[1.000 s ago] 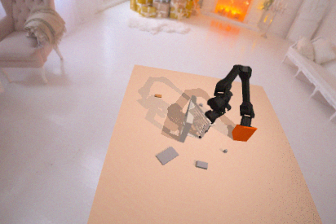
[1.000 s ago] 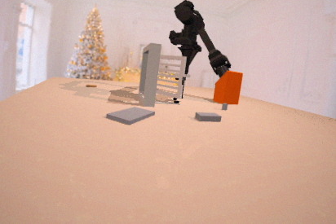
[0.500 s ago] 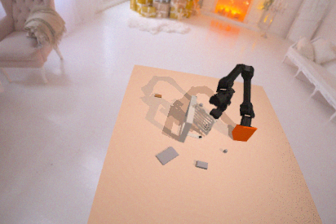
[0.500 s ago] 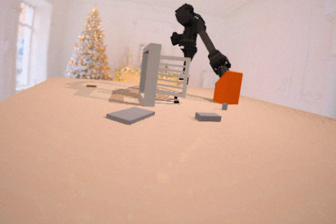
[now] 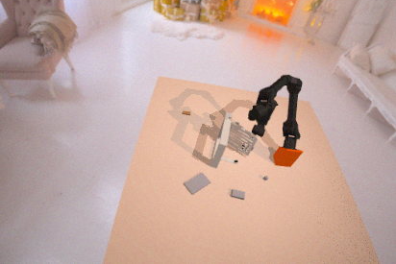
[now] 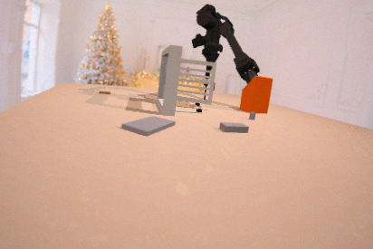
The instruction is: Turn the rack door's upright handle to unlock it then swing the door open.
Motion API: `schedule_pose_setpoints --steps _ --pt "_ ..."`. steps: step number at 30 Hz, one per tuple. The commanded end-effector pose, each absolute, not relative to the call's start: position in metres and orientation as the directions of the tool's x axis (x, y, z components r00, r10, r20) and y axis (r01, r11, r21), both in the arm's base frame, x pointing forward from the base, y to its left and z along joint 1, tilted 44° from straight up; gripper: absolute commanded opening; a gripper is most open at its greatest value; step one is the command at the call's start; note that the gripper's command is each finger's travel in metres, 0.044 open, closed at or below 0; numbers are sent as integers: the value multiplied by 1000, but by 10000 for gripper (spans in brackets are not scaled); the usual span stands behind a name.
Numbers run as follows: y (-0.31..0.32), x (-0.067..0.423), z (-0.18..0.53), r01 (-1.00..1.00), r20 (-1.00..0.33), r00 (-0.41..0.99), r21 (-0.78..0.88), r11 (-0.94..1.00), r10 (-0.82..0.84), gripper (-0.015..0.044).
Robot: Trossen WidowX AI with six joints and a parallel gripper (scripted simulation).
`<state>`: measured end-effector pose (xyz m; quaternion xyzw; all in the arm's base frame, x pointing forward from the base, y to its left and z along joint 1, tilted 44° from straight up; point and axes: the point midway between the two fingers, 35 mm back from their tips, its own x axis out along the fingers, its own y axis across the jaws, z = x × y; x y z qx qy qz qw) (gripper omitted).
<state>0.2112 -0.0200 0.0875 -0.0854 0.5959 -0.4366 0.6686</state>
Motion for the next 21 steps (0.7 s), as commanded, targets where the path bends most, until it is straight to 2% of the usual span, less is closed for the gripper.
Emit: schedule_pose_setpoints --steps 1,21 --pt "-27 209 95 414 -721 -85 -653 634 -688 21" --pt "-57 204 124 151 -720 -85 -693 705 -689 21"
